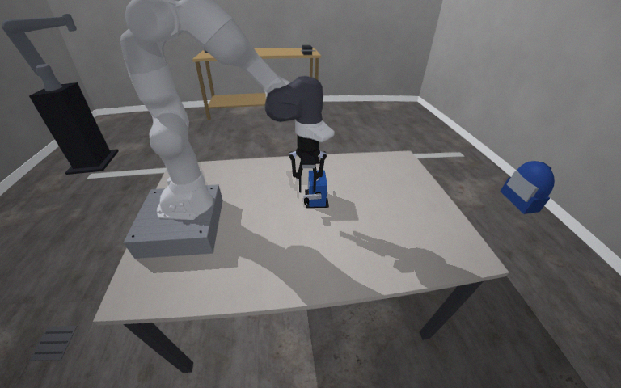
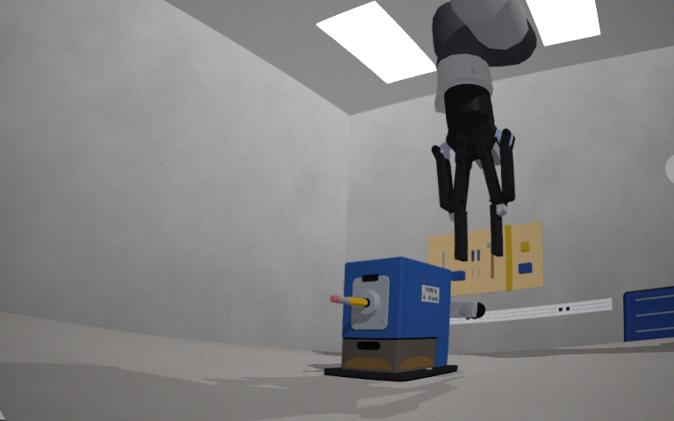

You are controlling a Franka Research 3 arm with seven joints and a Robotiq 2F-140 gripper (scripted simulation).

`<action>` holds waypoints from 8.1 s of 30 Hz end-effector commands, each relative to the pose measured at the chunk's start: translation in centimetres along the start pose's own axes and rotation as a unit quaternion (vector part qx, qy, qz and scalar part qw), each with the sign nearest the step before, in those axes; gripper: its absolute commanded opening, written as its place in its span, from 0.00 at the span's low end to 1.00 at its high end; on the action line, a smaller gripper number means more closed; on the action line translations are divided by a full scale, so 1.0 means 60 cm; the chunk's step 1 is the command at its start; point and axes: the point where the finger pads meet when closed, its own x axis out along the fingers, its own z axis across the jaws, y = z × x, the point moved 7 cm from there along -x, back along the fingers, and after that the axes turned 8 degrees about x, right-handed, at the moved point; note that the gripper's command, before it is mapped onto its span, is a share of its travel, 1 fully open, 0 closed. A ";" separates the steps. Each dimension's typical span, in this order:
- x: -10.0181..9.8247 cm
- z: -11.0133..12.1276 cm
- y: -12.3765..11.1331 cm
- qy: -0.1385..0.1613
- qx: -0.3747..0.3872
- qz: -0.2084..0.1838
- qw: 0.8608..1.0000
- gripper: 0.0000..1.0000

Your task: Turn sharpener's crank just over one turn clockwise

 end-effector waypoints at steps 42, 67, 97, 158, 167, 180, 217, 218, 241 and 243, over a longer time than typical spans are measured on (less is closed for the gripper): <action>0.045 0.002 0.001 -0.001 -0.003 0.001 1.000 0.39; 0.081 0.002 0.001 -0.001 -0.003 0.001 1.000 0.39; 0.082 0.003 0.000 -0.001 -0.003 0.001 1.000 0.39; 0.082 0.002 -0.001 -0.001 -0.003 0.001 1.000 0.39; 0.082 0.002 -0.001 -0.001 -0.003 0.001 1.000 0.39; 0.082 0.002 -0.001 -0.001 -0.003 0.001 1.000 0.39; 0.117 0.002 -0.001 -0.001 -0.003 0.001 1.000 0.39; 0.119 0.002 -0.001 -0.001 -0.003 0.001 1.000 0.39; 0.149 0.002 -0.001 -0.001 -0.003 0.001 1.000 0.39; 0.150 0.002 -0.001 -0.001 -0.003 0.001 1.000 0.39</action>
